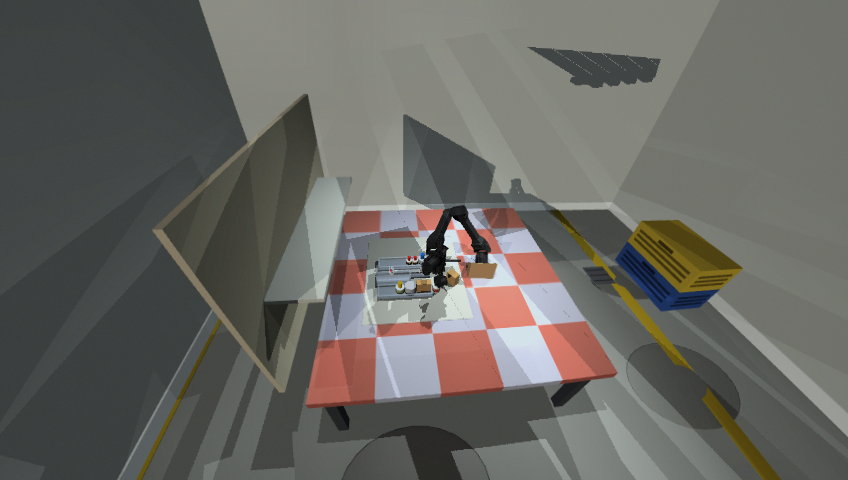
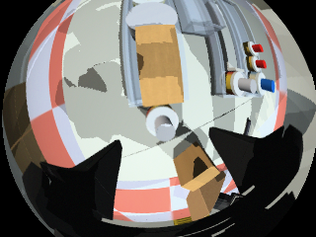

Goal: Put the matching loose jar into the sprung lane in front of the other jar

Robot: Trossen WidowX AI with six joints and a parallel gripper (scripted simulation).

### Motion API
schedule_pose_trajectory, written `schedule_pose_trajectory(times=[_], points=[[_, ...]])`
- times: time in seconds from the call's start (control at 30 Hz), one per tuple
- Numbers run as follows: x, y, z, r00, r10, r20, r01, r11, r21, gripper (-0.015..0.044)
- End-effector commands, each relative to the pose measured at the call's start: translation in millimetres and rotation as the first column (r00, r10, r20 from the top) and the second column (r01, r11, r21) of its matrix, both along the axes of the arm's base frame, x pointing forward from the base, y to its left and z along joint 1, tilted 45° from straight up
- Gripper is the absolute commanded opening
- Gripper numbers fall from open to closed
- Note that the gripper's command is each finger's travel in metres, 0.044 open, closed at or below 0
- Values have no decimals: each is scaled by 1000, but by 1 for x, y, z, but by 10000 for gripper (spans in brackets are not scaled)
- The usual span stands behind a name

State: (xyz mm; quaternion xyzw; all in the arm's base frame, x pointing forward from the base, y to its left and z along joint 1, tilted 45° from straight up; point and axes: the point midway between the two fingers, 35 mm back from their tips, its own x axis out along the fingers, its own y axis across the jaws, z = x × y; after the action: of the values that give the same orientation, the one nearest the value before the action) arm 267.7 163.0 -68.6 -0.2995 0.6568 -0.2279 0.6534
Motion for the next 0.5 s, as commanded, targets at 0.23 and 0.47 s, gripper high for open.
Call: schedule_pose_trajectory(times=[0.23,0.47], points=[[2,-16,-16,1000,4,-1,-4,1000,-4,440],[2,-23,-24,1000,4,-1,-4,1000,-4,440]])
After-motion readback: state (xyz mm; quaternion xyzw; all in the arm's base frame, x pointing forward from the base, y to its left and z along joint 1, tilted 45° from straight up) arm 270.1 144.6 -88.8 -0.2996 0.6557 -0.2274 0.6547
